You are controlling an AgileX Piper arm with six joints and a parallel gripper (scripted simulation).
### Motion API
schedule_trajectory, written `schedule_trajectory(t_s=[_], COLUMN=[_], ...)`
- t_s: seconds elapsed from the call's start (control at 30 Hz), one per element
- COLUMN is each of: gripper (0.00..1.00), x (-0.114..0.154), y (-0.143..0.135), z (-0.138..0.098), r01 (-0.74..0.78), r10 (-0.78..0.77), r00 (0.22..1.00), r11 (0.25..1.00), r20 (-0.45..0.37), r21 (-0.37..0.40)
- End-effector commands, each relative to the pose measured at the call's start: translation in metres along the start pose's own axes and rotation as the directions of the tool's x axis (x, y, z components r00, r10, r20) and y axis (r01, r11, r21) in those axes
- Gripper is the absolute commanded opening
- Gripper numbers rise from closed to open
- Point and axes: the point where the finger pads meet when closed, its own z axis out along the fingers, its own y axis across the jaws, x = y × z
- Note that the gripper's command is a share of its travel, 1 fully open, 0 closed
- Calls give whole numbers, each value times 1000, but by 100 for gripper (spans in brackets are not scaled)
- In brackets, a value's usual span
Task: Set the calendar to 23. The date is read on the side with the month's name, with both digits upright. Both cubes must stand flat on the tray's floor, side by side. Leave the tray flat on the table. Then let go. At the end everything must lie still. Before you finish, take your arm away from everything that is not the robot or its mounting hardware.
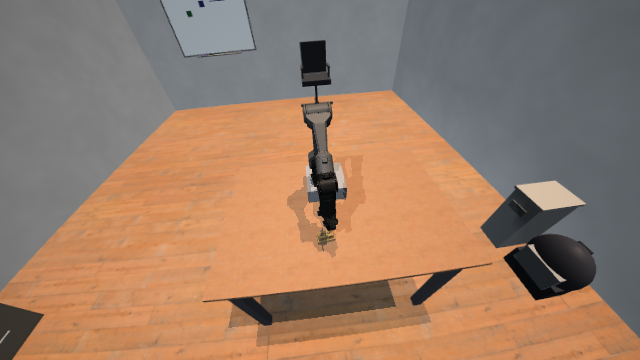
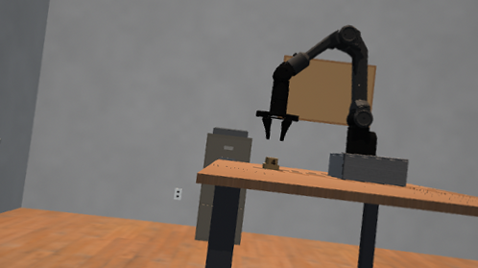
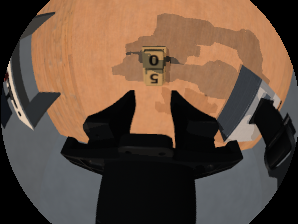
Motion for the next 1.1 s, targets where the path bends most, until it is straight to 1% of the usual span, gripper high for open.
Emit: schedule_trajectory(t_s=[0.0,0.2,0.73,1.07], gripper=[61,61,61,61], x=[0,0,1,1], y=[-1,-1,-1,-1], z=[1,2,15,31], r01=[2,2,1,1], r10=[-2,-2,-1,-1], r00=[1000,1000,1000,1000], r11=[1000,1000,1000,1000], r20=[0,1,1,1], r21=[3,3,5,5])
